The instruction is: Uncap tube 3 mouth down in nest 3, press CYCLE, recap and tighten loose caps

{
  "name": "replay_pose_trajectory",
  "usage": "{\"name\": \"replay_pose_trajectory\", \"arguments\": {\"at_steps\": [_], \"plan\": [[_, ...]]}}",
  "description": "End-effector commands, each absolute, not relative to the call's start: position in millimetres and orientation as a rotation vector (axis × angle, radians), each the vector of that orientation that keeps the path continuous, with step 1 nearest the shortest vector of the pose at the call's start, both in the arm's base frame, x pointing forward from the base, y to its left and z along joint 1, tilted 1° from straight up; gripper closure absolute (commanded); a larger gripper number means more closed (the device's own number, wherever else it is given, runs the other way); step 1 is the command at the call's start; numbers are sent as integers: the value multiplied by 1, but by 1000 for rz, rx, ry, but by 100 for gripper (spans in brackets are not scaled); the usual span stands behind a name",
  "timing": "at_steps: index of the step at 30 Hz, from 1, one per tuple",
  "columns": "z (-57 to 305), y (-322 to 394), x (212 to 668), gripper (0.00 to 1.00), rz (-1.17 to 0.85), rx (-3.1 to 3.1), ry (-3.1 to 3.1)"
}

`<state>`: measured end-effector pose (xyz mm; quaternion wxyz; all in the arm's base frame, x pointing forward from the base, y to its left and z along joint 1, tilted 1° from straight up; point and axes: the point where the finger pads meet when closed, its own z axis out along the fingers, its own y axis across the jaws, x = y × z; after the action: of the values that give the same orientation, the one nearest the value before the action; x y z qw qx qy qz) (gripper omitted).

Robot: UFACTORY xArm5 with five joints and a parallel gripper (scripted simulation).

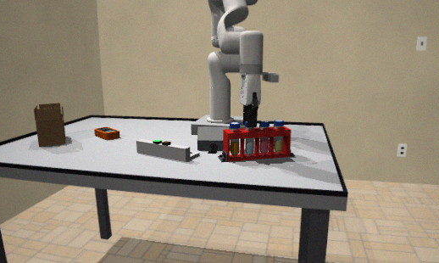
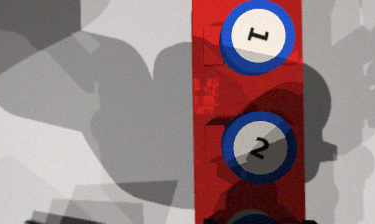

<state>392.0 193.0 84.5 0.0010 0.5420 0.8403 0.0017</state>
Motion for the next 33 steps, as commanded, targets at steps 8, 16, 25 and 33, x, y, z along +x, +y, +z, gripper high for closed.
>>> {"name": "replay_pose_trajectory", "arguments": {"at_steps": [8, 16, 25, 33], "plan": [[86, 194, 393, 54, 21, 841, 3029], [86, 194, 393, 54, 22, 521, 3099], [86, 194, 393, 100, 22, 521, 3099], [86, 194, 393, 100, 22, 521, 3099]]}}
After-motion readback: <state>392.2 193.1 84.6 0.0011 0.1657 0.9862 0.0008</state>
